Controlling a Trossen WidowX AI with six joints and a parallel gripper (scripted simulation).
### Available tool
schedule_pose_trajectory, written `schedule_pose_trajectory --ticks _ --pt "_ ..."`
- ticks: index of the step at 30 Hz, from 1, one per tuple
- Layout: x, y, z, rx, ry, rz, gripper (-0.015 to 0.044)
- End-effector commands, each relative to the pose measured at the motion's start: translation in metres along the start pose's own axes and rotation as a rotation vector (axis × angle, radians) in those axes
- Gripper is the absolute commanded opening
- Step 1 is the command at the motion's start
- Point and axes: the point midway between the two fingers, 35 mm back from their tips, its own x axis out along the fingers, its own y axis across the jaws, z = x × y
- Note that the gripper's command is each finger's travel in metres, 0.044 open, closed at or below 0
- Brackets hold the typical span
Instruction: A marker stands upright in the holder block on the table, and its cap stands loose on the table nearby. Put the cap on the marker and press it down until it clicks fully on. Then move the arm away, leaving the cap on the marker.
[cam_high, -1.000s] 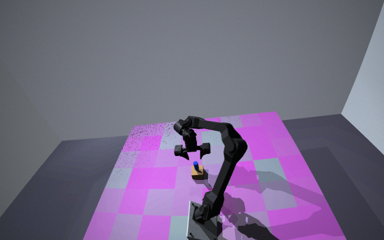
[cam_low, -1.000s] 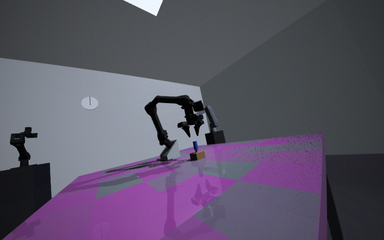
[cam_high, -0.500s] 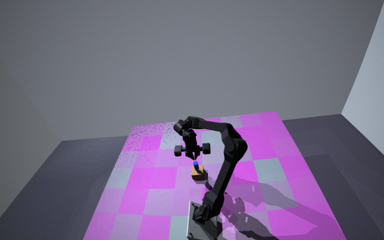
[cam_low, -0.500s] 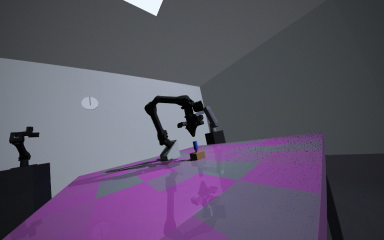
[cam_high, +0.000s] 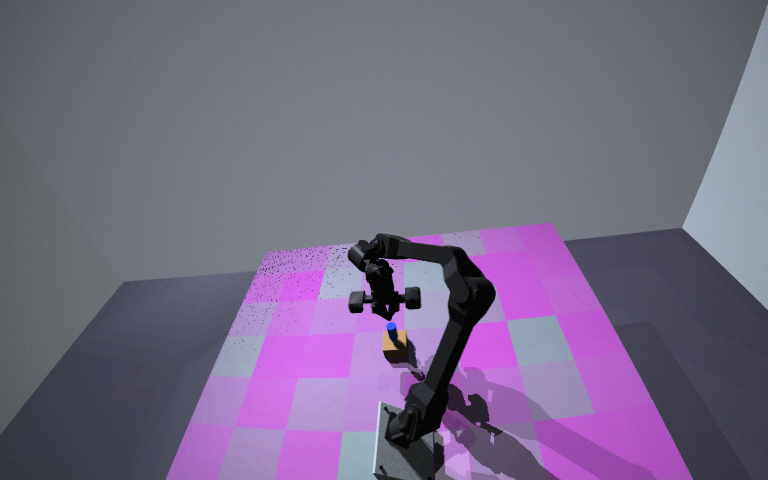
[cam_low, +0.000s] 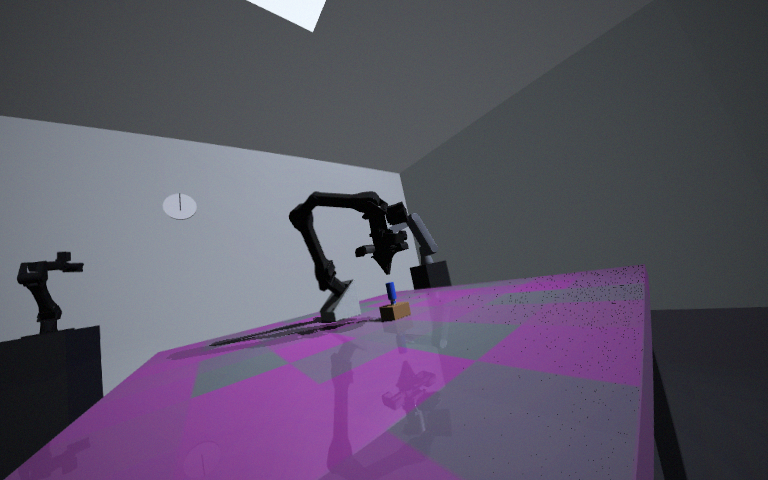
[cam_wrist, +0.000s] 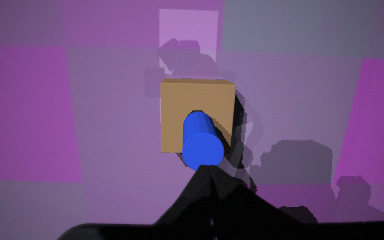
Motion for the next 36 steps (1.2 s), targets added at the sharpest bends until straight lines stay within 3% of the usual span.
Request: schedule_pose_trajectory --ticks 1,24,36 --pt "0.007 0.0 -0.001 -0.006 0.002 -0.003 0.0" --pt "0.037 -0.001 -0.001 -0.005 0.002 -0.005 0.0" --pt "0.029 0.001 0.002 0.001 -0.009 0.004 0.0"
